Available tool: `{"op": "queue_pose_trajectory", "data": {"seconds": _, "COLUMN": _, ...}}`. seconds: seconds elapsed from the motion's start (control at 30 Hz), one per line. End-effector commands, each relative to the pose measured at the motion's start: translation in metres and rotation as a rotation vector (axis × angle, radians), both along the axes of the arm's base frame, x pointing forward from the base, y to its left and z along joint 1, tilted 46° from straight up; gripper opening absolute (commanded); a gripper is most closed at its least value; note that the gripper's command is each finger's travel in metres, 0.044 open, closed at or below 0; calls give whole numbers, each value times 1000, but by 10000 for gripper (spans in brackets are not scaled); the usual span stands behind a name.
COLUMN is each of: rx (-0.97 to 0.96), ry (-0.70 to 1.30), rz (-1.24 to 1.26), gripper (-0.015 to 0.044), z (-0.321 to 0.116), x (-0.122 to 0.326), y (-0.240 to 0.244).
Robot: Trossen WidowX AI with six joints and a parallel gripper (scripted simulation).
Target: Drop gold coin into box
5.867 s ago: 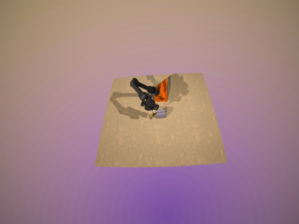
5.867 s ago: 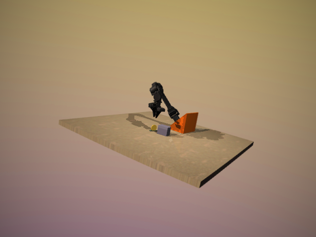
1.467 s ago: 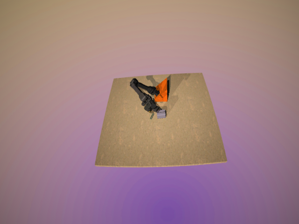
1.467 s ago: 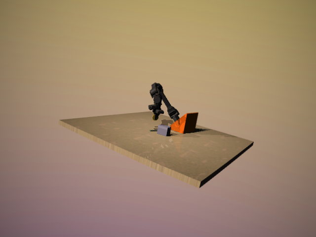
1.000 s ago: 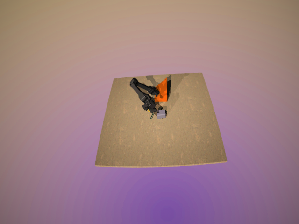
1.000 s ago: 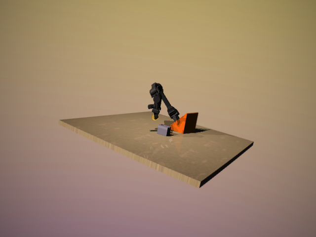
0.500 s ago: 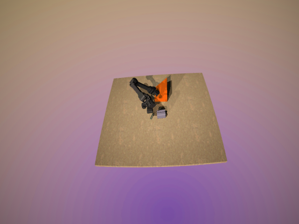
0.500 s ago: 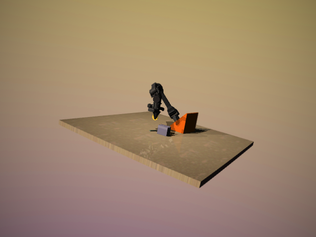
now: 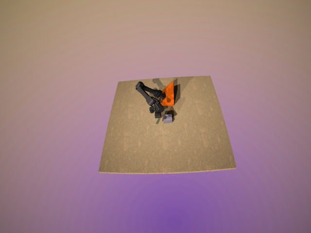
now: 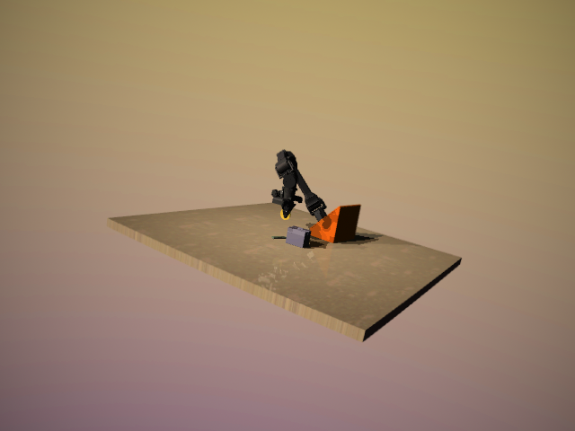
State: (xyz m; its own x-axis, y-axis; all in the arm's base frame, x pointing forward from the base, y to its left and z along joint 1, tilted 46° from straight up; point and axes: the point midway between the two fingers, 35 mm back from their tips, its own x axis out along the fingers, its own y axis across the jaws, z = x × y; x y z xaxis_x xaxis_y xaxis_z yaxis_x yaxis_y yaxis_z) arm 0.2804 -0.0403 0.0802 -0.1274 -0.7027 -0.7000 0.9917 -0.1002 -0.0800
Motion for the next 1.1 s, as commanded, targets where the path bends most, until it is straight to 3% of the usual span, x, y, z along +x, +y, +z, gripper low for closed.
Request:
{"op": "queue_pose_trajectory", "data": {"seconds": 0.0, "rx": 6, "ry": -6, "rz": 0, "gripper": 0, "z": -8, "x": 4, "y": 10}}
{"op": "queue_pose_trajectory", "data": {"seconds": 1.07, "rx": 6, "ry": -6, "rz": -1, "gripper": 0, "z": -66, "x": 11, "y": 65}}
